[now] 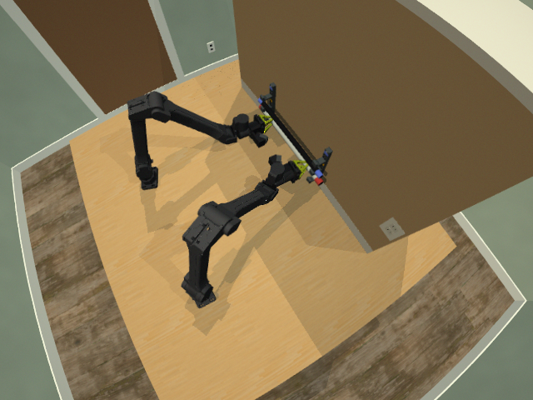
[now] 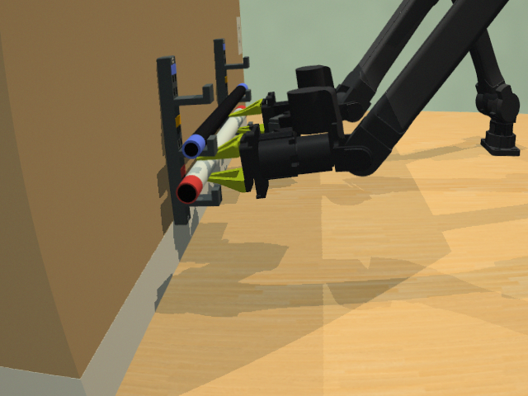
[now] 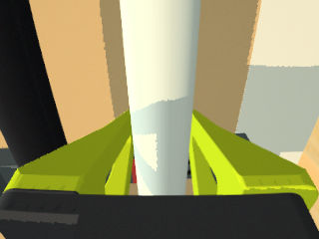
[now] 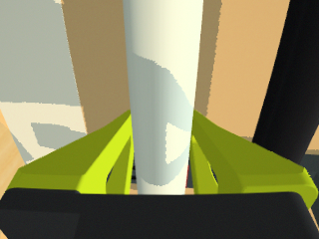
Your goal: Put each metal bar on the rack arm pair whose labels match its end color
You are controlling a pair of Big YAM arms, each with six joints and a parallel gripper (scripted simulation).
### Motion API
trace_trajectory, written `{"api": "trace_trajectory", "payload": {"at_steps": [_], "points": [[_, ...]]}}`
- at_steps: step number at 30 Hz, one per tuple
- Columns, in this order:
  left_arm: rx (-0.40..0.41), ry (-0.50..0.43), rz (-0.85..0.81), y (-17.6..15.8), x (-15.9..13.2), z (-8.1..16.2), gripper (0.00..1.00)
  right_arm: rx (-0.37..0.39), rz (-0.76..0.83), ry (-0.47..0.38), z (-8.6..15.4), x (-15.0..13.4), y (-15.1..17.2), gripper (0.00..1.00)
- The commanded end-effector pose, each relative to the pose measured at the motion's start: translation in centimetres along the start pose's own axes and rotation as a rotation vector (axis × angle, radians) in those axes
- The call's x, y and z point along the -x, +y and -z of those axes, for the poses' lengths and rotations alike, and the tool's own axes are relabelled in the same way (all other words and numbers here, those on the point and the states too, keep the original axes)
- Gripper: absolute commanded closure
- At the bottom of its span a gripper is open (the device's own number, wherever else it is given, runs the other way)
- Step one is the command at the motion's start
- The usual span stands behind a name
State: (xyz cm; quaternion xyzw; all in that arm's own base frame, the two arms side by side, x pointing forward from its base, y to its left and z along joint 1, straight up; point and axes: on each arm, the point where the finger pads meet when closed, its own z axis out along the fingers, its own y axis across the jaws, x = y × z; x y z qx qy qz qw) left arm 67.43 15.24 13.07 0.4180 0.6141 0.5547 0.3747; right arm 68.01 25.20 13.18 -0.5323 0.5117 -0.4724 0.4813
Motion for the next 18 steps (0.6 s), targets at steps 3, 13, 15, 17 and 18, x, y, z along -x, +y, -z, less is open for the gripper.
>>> {"api": "trace_trajectory", "payload": {"at_steps": [3,13,15,17,18], "points": [[0.126,0.015,0.011,8.30,-0.74,-1.48,1.00,-0.143,-0.050,0.007,-1.24,-0.04,-8.88,1.00],[0.126,0.015,0.011,8.87,-0.71,-1.26,1.00,-0.143,-0.050,0.007,-1.07,-0.05,-8.90,1.00],[0.126,0.015,0.011,8.88,-0.70,-1.19,1.00,-0.143,-0.050,0.007,-1.03,-0.05,-8.90,1.00],[0.126,0.015,0.011,8.90,-0.68,-1.11,1.00,-0.143,-0.050,0.007,-1.00,-0.05,-8.91,1.00],[0.126,0.015,0.011,8.92,-0.68,-1.08,1.00,-0.143,-0.050,0.007,-0.98,-0.05,-8.91,1.00]]}}
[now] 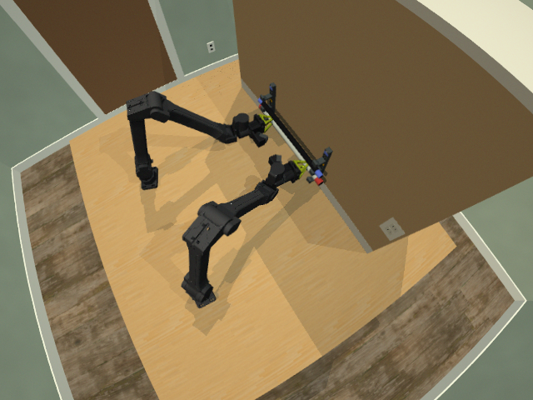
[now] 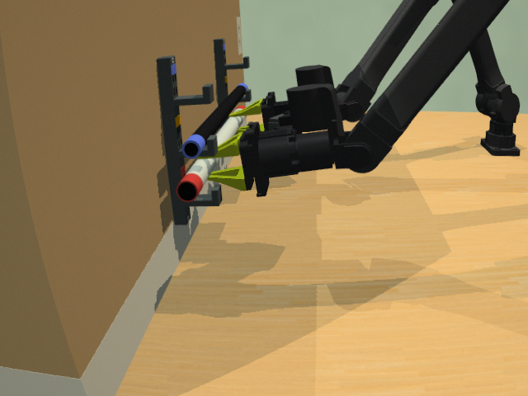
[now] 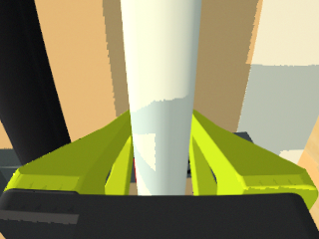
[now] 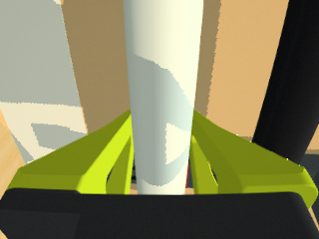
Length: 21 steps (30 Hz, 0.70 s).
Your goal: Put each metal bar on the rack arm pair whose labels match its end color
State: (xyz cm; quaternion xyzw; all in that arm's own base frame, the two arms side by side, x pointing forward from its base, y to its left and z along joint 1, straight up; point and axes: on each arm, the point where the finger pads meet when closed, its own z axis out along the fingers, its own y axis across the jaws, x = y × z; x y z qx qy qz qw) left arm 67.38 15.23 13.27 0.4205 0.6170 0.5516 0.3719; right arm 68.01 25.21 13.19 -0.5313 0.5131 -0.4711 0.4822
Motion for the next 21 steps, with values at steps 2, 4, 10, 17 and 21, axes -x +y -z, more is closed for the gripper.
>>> {"api": "trace_trajectory", "payload": {"at_steps": [2,4,10,17,21], "points": [[0.137,0.014,0.012,8.8,-0.7,-1.0,1.00,-0.144,-0.045,0.007,-0.9,0.0,-8.9,1.00],[0.137,0.014,0.012,8.8,-0.7,-0.9,1.00,-0.144,-0.045,0.007,-0.9,0.0,-9.0,1.00],[0.137,0.014,0.012,9.1,-0.6,-0.8,1.00,-0.144,-0.045,0.007,-0.8,0.0,-9.2,1.00],[0.137,0.014,0.013,9.6,-0.7,-0.8,1.00,-0.144,-0.045,0.007,-0.8,0.0,-9.6,1.00],[0.137,0.014,0.013,9.8,-0.7,-0.7,1.00,-0.144,-0.045,0.007,-0.8,0.0,-9.8,1.00]]}}
